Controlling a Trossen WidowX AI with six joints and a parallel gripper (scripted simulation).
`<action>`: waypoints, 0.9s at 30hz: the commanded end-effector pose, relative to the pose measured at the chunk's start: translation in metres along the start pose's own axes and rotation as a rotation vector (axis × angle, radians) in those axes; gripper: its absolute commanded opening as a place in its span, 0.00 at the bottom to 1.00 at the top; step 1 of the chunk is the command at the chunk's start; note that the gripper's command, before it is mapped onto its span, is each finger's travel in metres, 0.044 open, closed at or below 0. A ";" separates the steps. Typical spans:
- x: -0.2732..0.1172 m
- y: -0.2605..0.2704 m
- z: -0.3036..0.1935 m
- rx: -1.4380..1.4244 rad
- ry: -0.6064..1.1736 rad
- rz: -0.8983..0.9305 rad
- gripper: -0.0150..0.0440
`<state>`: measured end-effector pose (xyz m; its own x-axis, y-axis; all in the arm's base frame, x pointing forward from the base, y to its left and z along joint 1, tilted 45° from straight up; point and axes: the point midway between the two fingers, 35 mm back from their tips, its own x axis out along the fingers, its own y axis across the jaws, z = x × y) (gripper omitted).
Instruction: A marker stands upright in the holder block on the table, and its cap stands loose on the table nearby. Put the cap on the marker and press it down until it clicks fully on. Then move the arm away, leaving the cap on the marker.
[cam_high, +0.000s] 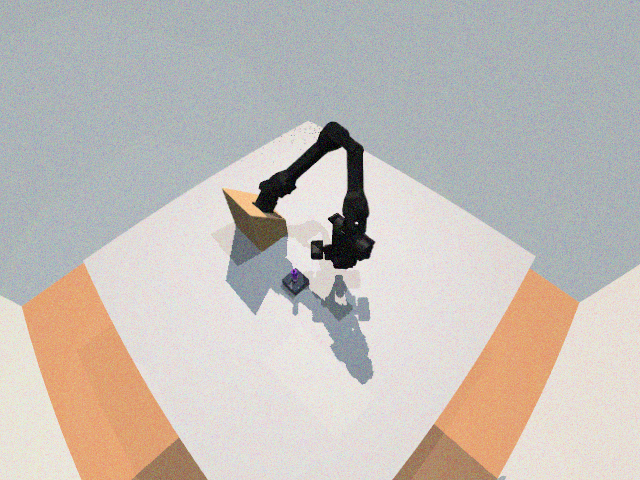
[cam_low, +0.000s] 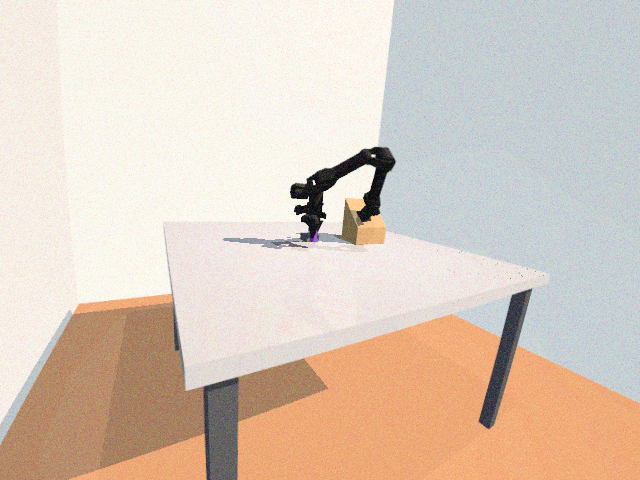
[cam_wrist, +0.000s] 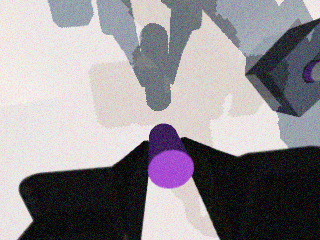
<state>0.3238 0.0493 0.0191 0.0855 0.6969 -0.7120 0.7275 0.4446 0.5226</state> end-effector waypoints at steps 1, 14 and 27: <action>-0.013 0.003 0.000 -0.009 -0.009 0.008 0.25; -0.036 -0.009 0.007 -0.008 -0.015 0.004 0.25; -0.053 -0.050 0.031 -0.003 -0.033 -0.010 0.25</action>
<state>0.3086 -0.0191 0.0222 0.1068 0.6767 -0.7285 0.7207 0.4521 0.5256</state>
